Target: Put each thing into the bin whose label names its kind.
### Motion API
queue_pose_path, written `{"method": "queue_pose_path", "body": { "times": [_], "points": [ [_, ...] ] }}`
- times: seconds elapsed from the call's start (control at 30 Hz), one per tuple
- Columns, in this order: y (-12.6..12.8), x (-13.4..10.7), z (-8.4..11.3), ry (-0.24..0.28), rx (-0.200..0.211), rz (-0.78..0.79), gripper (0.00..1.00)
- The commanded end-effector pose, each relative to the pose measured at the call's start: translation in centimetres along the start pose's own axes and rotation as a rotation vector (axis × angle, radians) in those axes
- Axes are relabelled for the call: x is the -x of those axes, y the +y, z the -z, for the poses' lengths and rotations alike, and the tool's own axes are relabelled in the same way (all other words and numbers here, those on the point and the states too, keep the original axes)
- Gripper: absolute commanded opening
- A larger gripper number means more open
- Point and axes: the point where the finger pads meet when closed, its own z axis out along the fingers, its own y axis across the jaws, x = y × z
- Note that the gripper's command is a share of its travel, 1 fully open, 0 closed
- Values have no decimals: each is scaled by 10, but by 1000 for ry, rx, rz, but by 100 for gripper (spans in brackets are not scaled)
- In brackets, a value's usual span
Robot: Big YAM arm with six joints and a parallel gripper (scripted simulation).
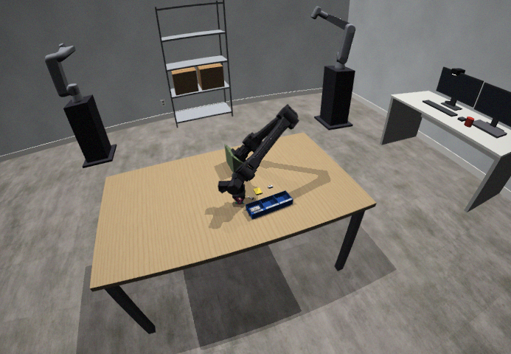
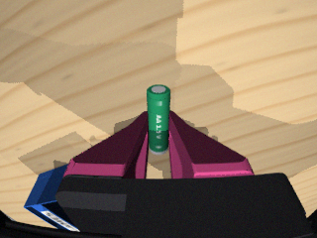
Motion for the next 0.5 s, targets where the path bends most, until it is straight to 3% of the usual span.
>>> {"method": "queue_pose_path", "body": {
  "times": [0.0,0.2,0.3,0.47],
  "points": [
    [3,11,3,2,21,-1,9],
    [3,11,3,1,21,0,9],
    [20,1,32,-8,56,28,9],
    [20,0,42,-7,57,29,9]
  ]
}}
